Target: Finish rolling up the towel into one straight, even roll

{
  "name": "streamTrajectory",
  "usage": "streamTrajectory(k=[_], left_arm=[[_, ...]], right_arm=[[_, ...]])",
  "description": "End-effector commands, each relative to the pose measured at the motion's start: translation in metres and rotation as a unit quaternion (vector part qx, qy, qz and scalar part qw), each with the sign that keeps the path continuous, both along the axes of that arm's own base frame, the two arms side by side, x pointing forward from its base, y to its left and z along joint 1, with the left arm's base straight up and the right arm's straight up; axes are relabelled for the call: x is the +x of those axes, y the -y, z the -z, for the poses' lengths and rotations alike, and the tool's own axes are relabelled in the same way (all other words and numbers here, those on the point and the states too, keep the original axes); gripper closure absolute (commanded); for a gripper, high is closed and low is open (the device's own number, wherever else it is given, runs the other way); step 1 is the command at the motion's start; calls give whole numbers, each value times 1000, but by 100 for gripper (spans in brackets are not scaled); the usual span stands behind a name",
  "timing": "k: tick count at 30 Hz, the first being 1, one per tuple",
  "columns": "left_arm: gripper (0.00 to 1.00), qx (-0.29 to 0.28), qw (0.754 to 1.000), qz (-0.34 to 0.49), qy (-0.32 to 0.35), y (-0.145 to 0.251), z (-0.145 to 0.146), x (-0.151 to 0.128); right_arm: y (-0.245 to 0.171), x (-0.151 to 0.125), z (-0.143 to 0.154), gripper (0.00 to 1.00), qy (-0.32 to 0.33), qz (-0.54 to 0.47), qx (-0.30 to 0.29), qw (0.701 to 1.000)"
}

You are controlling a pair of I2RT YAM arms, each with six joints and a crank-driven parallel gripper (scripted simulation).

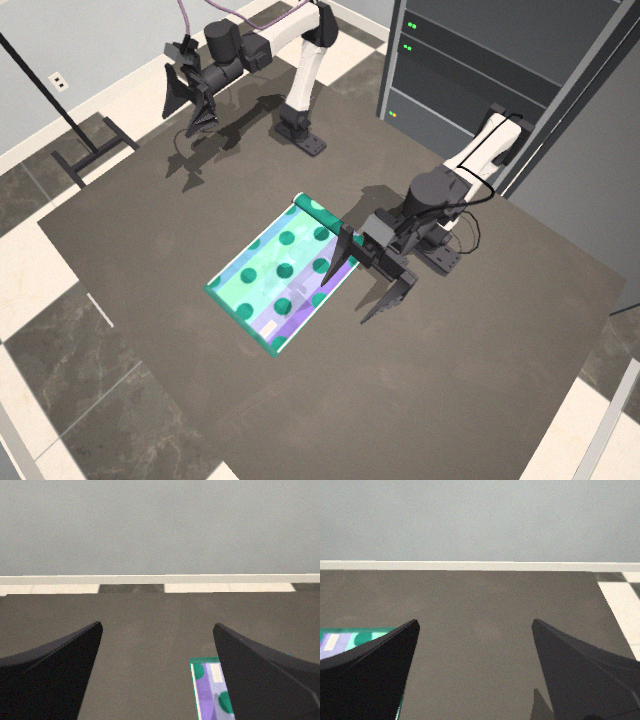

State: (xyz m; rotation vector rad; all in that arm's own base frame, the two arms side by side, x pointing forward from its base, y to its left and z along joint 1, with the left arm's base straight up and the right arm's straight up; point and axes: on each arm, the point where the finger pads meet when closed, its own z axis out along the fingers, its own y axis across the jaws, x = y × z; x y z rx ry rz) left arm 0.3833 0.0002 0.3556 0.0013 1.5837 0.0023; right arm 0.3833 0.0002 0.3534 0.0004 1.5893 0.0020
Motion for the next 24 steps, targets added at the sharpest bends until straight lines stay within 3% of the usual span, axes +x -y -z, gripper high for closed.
streamTrajectory(k=[1, 17, 18, 24], left_arm=[[0, -1, 1000, 0, 6, 0, -5, -1], [0, -1, 1000, 0, 6, 0, -5, -1], [7, 0, 1000, 1, 0, 0, 0, 0], [6, 17, 1000, 24, -8, 6, 12, -10]], right_arm=[[0, -1, -7, 0, 9, 0, -1, 1000], [0, -1, -7, 0, 9, 0, -1, 1000], [0, 0, 0, 7, 0, -1, 0, 1000], [-8, -7, 11, 6, -7, -25, -17, 1000]])
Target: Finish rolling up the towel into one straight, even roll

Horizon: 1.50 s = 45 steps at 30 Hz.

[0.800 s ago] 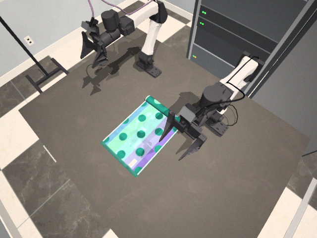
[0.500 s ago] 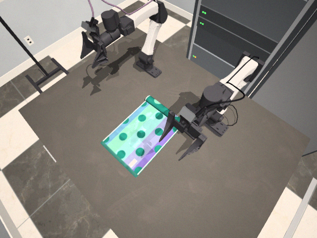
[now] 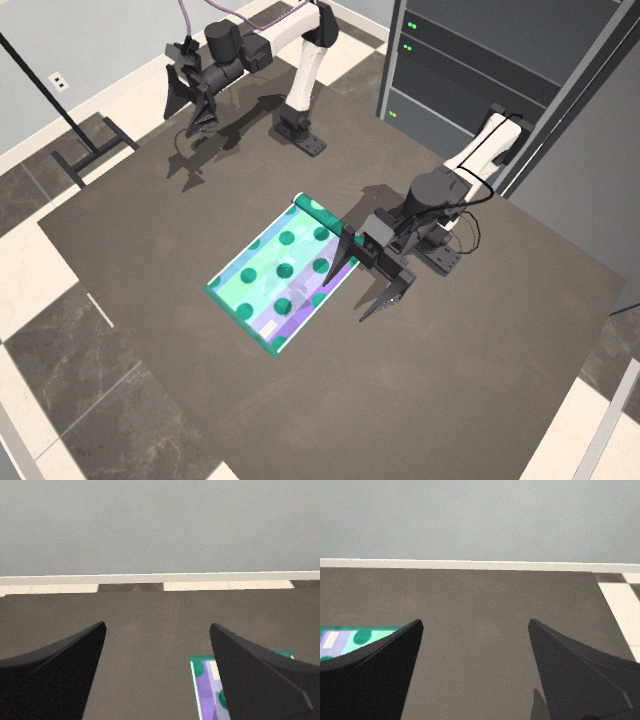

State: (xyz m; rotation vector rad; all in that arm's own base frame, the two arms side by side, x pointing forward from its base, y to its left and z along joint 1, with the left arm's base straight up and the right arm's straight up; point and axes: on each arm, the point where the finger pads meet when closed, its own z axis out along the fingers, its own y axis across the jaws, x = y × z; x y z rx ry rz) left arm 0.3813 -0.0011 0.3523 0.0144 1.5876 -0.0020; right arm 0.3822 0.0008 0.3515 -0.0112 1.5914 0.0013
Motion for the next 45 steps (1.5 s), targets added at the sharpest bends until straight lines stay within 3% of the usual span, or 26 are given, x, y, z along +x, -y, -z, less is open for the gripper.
streamTrajectory(k=[1, 13, 19, 25, 27, 42, 45], left_arm=[[6, 19, 999, 25, -8, 6, 12, -10], [5, 92, 986, 129, -44, 32, 63, -53], [5, 150, 963, 212, -72, 53, 104, -87], [5, 212, 925, 300, -101, 75, 150, -125], [5, 212, 925, 300, -101, 75, 150, -125], [3, 342, 788, 485, -164, 128, 255, -212], [3, 349, 779, 494, -167, 131, 260, -217]], right_arm=[[-10, -8, 12, 6, -9, -28, -18, 999], [-46, -41, 59, 5, -41, -138, -93, 985], [-75, -67, 98, 5, -67, -224, -153, 960], [-107, -95, 140, 5, -95, -316, -215, 919], [-107, -95, 140, 5, -95, -316, -215, 919], [-182, -162, 237, 3, -152, -508, -347, 773], [-185, -165, 242, 3, -155, -517, -354, 764]])
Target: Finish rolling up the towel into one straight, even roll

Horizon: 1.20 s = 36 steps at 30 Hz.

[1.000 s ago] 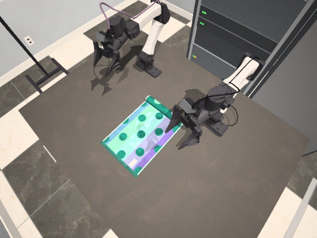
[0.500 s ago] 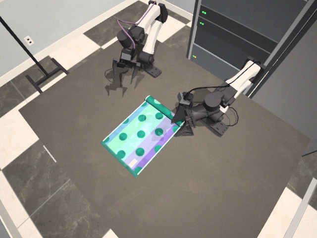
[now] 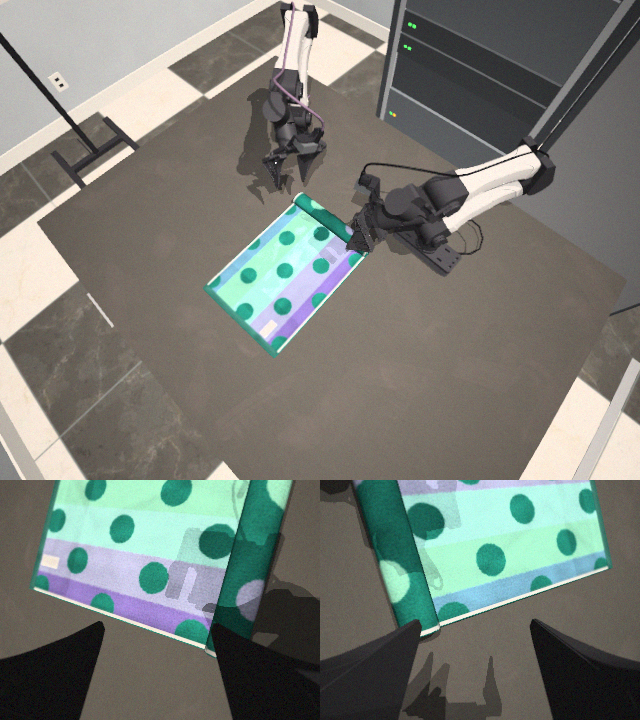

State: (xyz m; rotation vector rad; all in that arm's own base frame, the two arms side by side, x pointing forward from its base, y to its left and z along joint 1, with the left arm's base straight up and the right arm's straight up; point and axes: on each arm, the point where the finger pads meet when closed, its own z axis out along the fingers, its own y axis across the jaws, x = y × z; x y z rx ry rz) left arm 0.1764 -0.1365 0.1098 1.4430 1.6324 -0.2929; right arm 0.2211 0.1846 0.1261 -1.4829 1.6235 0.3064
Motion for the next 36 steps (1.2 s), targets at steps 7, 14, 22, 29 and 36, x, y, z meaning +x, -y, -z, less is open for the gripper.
streamTrajectory(k=[7, 14, 22, 29, 36], left_arm=[[3, 83, 994, 65, -29, 11, 48, -38], [2, 100, 990, 88, -36, 16, 60, -47], [2, 100, 990, 88, -36, 16, 75, -47], [2, 100, 990, 88, -36, 16, 84, -47], [2, 100, 990, 88, -36, 16, 96, -47]], right_arm=[[-23, -23, 45, 3, -21, -80, -77, 994], [-32, -31, 56, 2, -28, -105, -93, 990], [-32, -31, 56, 2, -28, -105, -93, 990], [-32, -31, 56, 2, -28, -105, -93, 990], [-32, -31, 56, 2, -28, -105, -93, 990]])
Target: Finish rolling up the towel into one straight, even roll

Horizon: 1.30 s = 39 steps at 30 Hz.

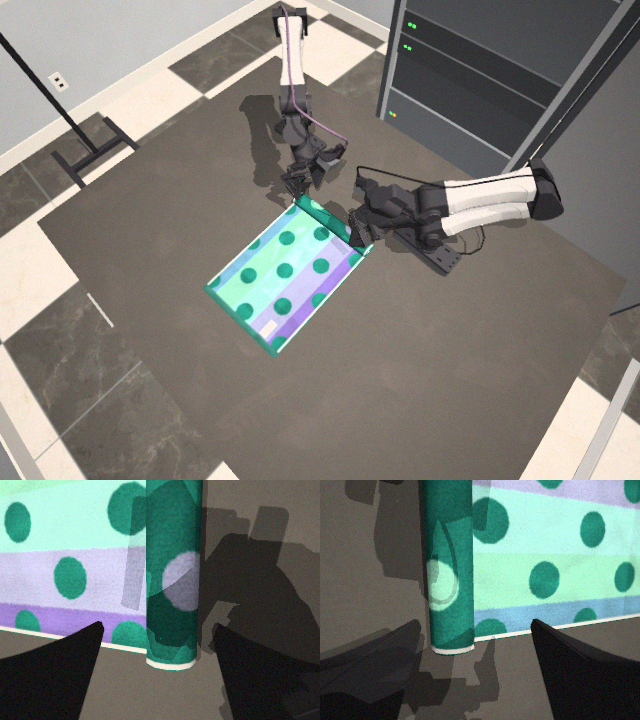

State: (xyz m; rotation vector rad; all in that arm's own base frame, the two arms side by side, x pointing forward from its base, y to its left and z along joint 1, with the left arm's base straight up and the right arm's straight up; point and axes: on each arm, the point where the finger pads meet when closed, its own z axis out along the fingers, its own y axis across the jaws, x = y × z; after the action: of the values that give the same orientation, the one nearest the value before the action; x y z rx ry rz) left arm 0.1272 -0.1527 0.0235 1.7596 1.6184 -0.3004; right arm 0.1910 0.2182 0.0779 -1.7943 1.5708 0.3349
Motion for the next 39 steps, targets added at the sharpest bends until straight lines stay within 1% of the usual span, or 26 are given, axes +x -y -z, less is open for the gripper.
streamTrajectory(k=[1, 6, 10, 12, 14, 29, 31, 34, 39], left_arm=[[2, 2, 1000, -6, 0, 0, 12, 2], [2, 2, 1000, -6, 0, 0, 23, 2], [2, 2, 1000, -6, 0, 1, 26, 3], [11, 2, 1000, -6, 0, 1, 27, 3], [11, 2, 1000, -6, 0, 1, 27, 3], [74, 2, 1000, -6, 0, 1, 35, 3], [74, 2, 1000, -6, 0, 1, 35, 3], [87, 2, 1000, -6, 0, 1, 35, 3], [89, 2, 1000, -6, -1, 1, 35, 3]], right_arm=[[2, -1, 7, 2, 1, 0, -9, 1000], [2, -1, 7, 2, 1, 0, -9, 1000], [2, -1, 7, 2, 1, 0, -9, 1000], [2, -1, 7, 2, 1, 0, -9, 1000], [2, -1, 7, 2, 1, 0, -9, 1000], [2, -1, 7, 2, 1, 0, -9, 1000], [2, -1, 7, 2, 1, 0, -9, 1000], [2, -1, 7, 2, 1, 0, -9, 1000], [2, -1, 7, 2, 1, 0, -9, 1000]])
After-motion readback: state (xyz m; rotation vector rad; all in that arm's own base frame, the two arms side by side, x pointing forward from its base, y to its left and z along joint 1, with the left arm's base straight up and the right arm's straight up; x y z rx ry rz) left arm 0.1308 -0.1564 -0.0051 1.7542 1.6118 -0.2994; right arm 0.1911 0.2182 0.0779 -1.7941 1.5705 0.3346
